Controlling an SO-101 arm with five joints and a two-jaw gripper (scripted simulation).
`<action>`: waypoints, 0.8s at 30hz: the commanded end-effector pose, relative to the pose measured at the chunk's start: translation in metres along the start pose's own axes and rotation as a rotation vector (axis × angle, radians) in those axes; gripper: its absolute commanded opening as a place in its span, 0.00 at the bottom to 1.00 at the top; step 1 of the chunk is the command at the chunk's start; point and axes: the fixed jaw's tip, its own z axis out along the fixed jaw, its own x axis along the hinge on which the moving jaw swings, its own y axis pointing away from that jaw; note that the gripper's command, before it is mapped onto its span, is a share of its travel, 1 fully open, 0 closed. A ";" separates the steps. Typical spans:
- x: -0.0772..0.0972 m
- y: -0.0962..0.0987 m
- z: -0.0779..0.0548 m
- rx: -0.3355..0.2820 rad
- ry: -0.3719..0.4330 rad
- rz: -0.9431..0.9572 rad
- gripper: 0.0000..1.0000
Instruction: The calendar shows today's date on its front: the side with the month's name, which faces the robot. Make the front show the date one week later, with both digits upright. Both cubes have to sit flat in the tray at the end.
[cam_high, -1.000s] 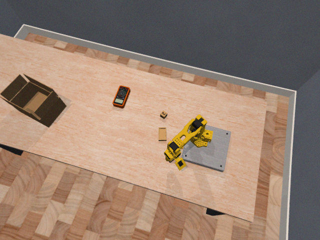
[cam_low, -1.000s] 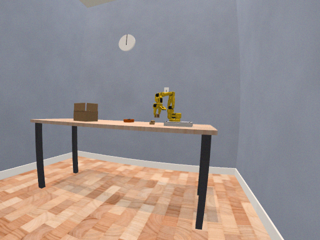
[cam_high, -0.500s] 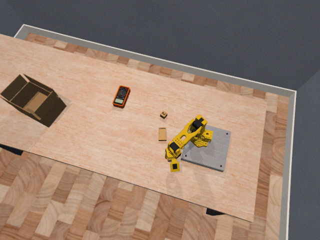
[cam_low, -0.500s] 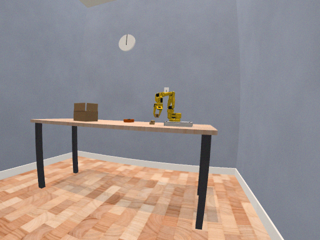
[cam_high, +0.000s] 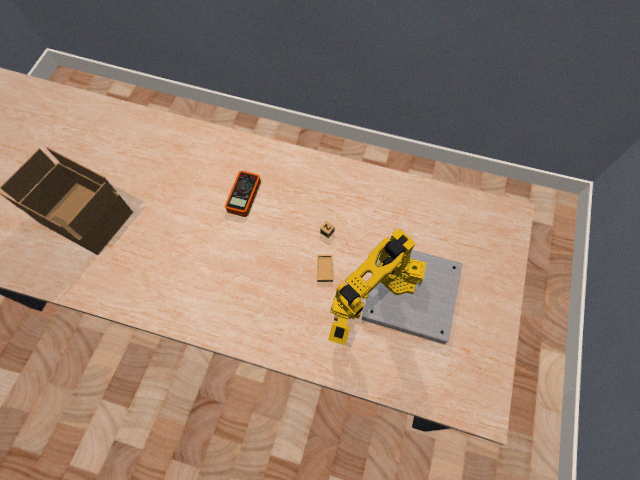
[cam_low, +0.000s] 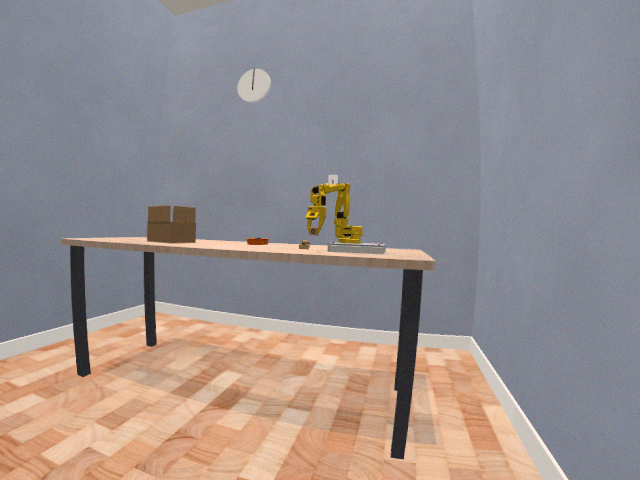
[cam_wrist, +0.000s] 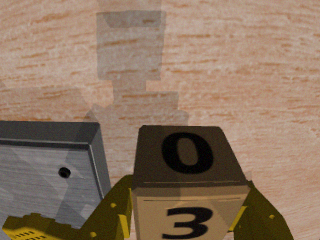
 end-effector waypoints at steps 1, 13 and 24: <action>-0.001 0.002 0.000 0.002 -0.007 0.097 0.00; -0.003 0.003 0.000 0.001 -0.007 0.301 0.00; -0.004 0.003 0.000 0.001 -0.007 0.429 0.00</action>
